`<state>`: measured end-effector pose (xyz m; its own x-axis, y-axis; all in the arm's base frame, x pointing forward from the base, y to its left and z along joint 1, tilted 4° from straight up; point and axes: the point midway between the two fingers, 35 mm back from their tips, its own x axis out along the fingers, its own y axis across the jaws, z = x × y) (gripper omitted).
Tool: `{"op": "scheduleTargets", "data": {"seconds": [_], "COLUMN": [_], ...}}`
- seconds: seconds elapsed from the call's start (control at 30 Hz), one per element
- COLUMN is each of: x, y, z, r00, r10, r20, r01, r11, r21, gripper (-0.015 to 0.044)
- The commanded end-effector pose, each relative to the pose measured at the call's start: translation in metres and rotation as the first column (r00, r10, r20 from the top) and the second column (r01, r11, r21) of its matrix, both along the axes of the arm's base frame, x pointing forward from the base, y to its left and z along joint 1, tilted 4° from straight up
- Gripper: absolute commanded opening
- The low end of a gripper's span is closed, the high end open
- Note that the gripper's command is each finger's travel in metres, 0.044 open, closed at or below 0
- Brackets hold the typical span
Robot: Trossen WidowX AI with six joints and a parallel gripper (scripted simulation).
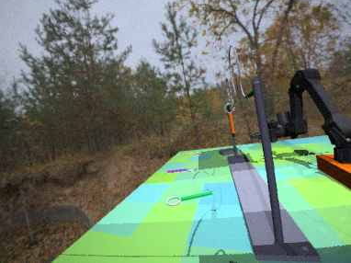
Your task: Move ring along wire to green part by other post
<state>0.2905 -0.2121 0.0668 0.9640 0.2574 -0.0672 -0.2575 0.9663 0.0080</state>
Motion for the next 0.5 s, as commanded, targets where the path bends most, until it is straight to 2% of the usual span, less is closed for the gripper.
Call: {"op": "scheduleTargets", "data": {"seconds": [0.0,0.23,0.47], "x": [0.003,0.047,0.050], "y": [0.004,0.015,0.016], "z": [0.005,0.048,0.050], "r00": [1.000,1.000,1.000], "r10": [0.014,0.014,0.014], "r20": [0.006,0.011,0.011], "r01": [-0.014,-0.014,-0.014], "r11": [1.000,1.000,1.000], "r21": [0.001,0.001,0.001], "gripper": [0.0160,0.0160,0.0160]}}
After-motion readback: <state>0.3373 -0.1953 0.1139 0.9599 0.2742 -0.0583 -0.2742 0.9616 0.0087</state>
